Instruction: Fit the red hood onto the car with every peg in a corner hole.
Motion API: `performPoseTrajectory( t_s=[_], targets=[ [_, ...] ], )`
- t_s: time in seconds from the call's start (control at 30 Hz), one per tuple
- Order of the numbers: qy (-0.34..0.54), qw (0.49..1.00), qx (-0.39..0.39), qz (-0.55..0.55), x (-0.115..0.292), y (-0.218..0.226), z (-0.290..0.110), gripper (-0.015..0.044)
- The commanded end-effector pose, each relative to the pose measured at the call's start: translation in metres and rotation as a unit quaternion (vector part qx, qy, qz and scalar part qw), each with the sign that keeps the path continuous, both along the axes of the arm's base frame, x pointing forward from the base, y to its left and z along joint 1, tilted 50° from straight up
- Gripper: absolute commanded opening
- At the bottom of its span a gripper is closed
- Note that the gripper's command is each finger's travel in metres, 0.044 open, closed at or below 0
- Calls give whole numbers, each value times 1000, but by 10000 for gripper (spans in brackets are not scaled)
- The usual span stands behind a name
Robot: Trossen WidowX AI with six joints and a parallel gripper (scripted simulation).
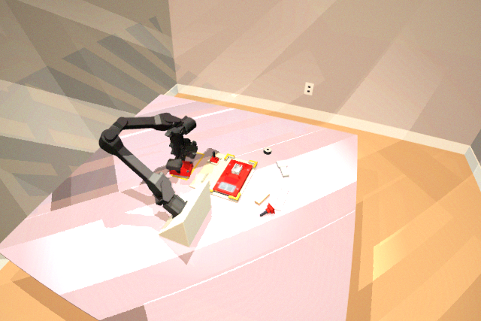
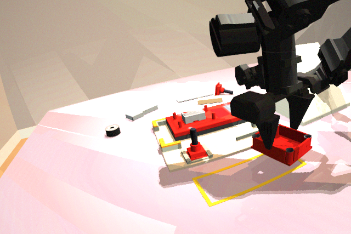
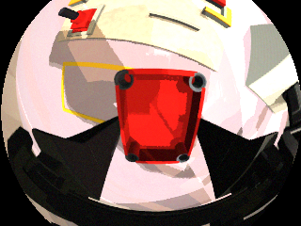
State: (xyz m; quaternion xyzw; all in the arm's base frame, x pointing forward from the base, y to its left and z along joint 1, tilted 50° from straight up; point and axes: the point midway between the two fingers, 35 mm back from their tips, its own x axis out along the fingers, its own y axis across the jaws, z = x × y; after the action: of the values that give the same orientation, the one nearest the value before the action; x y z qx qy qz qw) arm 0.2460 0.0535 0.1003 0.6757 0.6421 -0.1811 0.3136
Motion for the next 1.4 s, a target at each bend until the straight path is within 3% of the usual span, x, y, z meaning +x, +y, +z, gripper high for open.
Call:
performPoseTrajectory(
  t_s=[0.0, 0.9, 1.37],
  targets=[
    [-3, 1000, -3, 1, 0, -7, 5, 0],
    [-2, 1000, -4, 1, -6, -46, 38, 0],
    [83, 994, 11, -72, -1, -43, 39, 0]
  ],
)
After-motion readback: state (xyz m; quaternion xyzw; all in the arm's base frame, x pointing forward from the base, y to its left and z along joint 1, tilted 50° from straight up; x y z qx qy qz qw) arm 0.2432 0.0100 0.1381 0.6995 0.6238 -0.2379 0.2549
